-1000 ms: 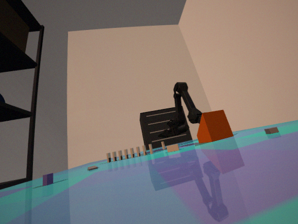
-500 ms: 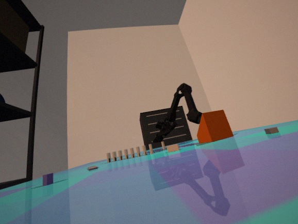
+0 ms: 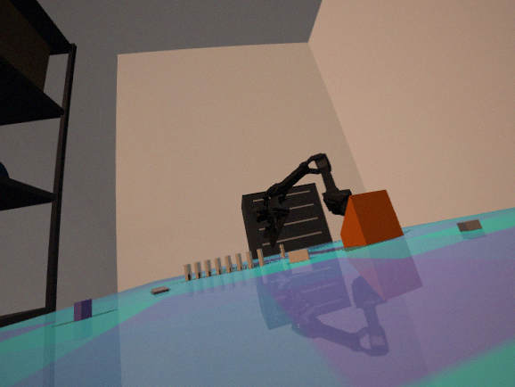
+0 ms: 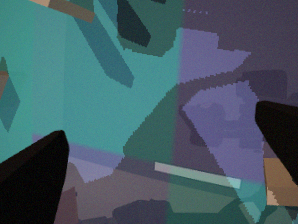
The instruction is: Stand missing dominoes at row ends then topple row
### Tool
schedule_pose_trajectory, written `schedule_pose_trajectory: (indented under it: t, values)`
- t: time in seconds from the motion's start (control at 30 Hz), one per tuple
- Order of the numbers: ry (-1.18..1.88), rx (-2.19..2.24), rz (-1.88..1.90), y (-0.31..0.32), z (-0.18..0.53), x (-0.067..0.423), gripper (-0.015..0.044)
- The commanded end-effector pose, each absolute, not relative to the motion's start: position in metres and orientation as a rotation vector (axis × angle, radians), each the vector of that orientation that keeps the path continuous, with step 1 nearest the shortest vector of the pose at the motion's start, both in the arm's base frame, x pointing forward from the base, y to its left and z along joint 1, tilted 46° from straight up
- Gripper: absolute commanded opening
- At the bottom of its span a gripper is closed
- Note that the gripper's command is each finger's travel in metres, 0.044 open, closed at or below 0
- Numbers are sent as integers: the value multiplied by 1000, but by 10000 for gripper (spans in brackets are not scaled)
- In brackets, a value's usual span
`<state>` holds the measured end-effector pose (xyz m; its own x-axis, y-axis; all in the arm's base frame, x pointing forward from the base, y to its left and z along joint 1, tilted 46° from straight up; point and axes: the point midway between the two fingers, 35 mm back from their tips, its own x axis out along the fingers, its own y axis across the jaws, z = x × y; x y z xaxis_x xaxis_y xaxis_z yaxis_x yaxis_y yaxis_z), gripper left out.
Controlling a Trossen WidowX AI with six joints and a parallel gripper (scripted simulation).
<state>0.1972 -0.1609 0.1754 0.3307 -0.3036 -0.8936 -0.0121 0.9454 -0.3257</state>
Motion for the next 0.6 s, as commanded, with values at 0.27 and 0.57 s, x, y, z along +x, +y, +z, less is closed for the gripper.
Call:
schedule_pose_trajectory:
  t: [0.27, 0.57]
  values:
    - [1516, -595, -665, -157, 234, 173, 440]
    - [1516, -595, -664, -158, 233, 173, 440]
